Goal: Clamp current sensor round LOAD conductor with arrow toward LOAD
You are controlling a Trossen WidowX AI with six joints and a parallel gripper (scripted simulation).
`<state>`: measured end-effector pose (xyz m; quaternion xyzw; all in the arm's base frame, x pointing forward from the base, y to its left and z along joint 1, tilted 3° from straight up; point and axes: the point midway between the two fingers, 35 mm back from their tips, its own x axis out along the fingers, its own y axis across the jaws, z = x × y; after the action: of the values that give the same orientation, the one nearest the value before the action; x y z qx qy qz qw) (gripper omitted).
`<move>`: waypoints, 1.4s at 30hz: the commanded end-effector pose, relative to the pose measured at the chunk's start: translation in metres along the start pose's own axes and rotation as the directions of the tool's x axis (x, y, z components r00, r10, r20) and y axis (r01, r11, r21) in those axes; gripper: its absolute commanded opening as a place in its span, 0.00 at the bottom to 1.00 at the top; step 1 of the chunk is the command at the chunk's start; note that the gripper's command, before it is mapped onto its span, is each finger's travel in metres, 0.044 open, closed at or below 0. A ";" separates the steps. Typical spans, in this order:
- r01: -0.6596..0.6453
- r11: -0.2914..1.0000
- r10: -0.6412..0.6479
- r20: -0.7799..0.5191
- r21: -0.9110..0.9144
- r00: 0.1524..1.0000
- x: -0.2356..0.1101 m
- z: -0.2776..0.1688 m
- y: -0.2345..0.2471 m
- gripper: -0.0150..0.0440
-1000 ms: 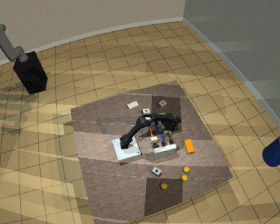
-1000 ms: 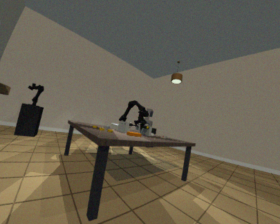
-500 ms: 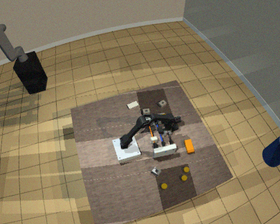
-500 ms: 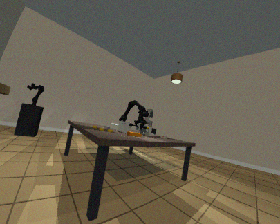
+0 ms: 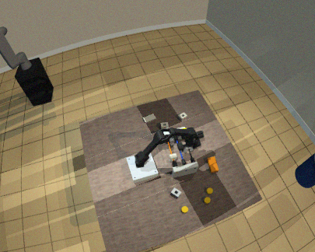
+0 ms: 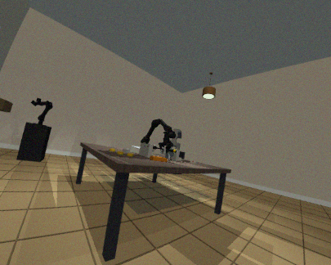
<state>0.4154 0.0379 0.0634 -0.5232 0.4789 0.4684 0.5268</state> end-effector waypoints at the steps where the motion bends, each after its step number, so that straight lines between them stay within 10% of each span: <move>1: -0.002 1.000 0.002 0.000 0.000 1.000 0.001 0.000 0.000 0.94; 19: -0.002 1.000 0.002 0.000 0.000 1.000 0.001 0.000 0.000 0.74; 30: -0.002 1.000 0.002 0.000 0.000 1.000 0.001 0.000 0.000 0.25; 42: -0.002 1.000 0.002 0.000 0.000 1.000 0.001 0.000 0.000 0.25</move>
<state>0.4154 0.0379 0.0634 -0.5232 0.4789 0.4684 0.5268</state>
